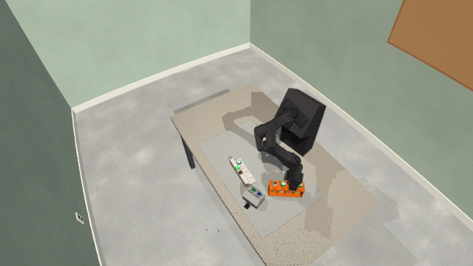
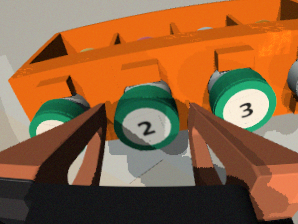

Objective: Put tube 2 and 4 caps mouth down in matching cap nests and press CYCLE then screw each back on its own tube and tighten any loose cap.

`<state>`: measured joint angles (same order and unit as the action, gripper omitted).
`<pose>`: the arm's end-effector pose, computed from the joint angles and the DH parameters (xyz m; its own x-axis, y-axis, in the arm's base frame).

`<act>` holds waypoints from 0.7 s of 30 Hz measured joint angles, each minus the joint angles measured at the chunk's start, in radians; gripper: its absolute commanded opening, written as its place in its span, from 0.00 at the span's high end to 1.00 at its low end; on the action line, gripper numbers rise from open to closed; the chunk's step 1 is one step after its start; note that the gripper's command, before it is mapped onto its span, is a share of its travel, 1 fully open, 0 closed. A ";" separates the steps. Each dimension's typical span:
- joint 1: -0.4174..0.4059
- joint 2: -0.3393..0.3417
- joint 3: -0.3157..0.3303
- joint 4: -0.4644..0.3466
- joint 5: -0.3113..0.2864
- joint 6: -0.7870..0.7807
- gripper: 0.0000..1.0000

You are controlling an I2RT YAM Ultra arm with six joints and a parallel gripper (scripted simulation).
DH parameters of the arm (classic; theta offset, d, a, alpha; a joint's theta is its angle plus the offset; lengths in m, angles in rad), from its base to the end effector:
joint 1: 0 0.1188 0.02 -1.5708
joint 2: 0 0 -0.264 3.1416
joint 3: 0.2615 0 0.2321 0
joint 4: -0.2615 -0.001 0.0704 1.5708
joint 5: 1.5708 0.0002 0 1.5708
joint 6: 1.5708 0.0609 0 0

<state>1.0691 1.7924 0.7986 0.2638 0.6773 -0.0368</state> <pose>0.1953 0.2787 0.1424 -0.3036 -0.6131 -0.7293 -0.4701 0.7622 -0.4451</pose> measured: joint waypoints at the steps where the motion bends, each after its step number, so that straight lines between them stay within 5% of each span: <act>1: 0.000 0.000 0.000 0.000 0.000 -0.029 0.51; 11: 0.000 0.000 -0.001 0.000 0.000 -0.294 0.51; 12: 0.000 0.000 -0.001 0.000 0.000 -0.303 1.00; 21: 0.000 -0.001 -0.001 0.000 0.000 -0.335 1.00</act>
<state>1.0691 1.7916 0.7975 0.2638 0.6773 -0.3714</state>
